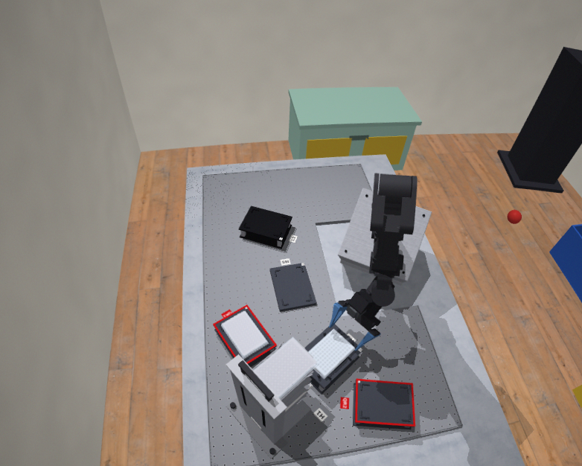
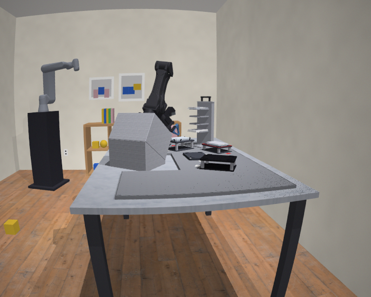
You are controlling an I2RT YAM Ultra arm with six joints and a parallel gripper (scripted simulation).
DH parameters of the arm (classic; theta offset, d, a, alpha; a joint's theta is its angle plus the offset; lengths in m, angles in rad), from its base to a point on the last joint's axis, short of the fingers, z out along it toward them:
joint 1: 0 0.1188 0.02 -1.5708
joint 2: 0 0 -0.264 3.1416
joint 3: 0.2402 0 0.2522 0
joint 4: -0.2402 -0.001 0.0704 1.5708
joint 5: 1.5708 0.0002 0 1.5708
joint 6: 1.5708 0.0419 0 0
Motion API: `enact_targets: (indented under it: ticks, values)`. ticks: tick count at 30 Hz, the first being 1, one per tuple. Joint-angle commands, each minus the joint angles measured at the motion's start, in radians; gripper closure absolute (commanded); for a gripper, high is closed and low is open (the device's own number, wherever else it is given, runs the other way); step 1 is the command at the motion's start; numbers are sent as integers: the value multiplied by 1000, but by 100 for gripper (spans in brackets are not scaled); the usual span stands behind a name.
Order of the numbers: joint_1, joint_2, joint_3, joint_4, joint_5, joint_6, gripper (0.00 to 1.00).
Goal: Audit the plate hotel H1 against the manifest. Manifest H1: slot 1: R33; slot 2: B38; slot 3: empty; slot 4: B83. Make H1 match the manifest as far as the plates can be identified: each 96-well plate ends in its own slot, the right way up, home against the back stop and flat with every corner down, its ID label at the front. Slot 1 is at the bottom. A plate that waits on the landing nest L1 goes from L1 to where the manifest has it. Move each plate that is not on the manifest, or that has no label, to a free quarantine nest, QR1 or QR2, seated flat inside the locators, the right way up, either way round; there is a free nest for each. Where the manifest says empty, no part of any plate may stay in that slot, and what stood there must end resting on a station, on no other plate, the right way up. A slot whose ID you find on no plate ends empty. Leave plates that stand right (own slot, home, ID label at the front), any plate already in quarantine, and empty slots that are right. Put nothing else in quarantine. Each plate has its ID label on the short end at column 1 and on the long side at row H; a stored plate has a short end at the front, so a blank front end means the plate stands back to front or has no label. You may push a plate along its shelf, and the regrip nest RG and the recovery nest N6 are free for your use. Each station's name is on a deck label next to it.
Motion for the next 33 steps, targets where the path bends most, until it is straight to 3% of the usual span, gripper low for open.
enact_targets:
  ticks: [1, 16, 18, 28, 33]
  values:
    - [13, -40, -21, -66, 18, 7, 0]
    - [46, -318, 27, -354, 49, 17, 0]
    - [46, -318, 27, -354, 49, 17, 0]
    - [72, -488, 46, -547, 74, 26, 0]
    - [89, -603, 72, -691, 91, 32, 0]
